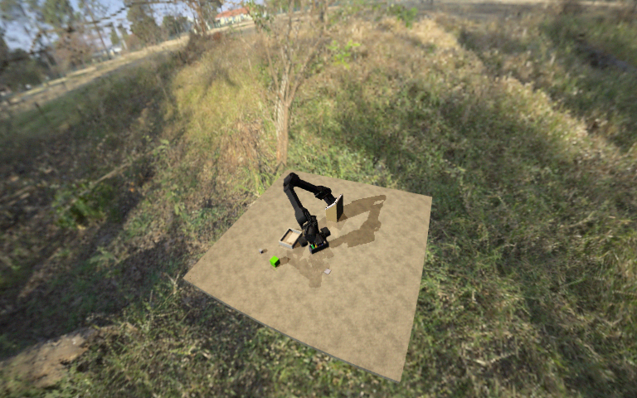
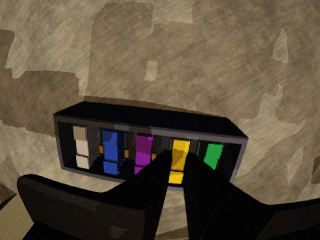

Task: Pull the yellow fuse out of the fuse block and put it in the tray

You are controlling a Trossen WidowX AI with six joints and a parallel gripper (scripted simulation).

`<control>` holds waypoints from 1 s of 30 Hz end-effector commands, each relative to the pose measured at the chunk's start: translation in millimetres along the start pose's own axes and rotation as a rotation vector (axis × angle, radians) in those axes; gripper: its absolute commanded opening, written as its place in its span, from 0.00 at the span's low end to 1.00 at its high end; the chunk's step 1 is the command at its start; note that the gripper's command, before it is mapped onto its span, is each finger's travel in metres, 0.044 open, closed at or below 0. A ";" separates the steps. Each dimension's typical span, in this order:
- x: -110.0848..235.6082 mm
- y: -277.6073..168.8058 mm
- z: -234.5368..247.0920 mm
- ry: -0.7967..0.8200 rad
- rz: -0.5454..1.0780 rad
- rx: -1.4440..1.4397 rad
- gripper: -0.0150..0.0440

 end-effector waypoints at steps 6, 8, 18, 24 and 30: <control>1.7 0.1 -0.1 0.000 0.000 0.000 0.25; 2.7 0.2 -0.1 0.000 0.000 0.000 0.25; 7.6 0.4 -0.1 0.000 0.000 0.001 0.25; 10.5 0.5 -0.1 0.000 0.000 0.001 0.25; 13.5 0.5 -0.1 0.000 0.000 0.002 0.25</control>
Point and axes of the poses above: the point midway between the two fingers, 35 mm back from their tips, its own x axis back along the fingers, its own z axis across the jaws, y = z × x, the point moved 7 cm from there along x, back along the fingers, and after that the axes turned 3 degrees about -x, right-handed, at the moved point
